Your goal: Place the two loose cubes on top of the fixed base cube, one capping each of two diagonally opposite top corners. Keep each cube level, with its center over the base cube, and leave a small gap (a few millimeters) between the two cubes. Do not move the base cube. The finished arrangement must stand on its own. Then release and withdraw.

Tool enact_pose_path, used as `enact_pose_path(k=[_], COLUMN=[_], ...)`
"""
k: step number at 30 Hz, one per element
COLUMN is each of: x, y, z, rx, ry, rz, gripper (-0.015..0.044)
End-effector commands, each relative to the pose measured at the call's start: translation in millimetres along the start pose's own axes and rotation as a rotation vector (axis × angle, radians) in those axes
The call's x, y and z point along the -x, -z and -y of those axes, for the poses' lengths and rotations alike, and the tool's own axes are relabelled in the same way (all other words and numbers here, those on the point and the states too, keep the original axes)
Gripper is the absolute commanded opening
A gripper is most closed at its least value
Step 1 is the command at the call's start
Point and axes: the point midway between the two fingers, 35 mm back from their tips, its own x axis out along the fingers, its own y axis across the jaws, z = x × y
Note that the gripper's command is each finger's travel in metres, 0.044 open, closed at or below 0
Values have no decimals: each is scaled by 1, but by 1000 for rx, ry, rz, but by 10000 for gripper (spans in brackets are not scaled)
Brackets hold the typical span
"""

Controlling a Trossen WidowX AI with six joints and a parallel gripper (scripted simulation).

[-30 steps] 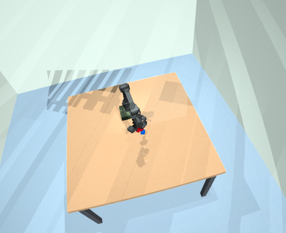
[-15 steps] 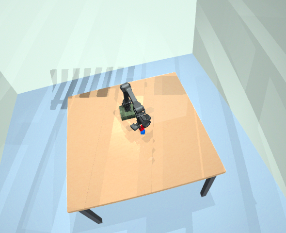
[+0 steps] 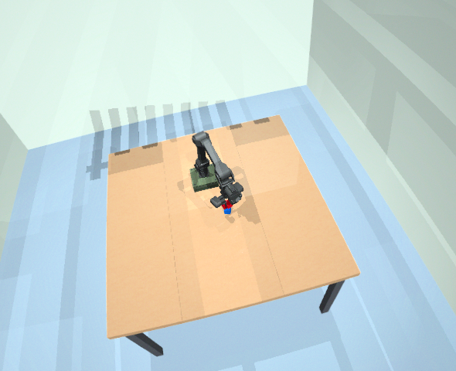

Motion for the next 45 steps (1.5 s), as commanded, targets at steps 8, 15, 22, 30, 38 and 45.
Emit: enact_pose_path(k=[8, 15, 22, 30, 38, 45], x=[-21, -21, -30, -49, -50, -50], y=[4, 4, 4, 3, 3, 3], z=[-1, -1, -1, -1, -1, -1], rx=[-16, -16, -11, 0, 0, 0], ry=[-9, -9, -8, -5, -5, -5], rz=[-10, -10, -11, -13, -13, -13], gripper=[105, 105, 105, 105, 105, 105])
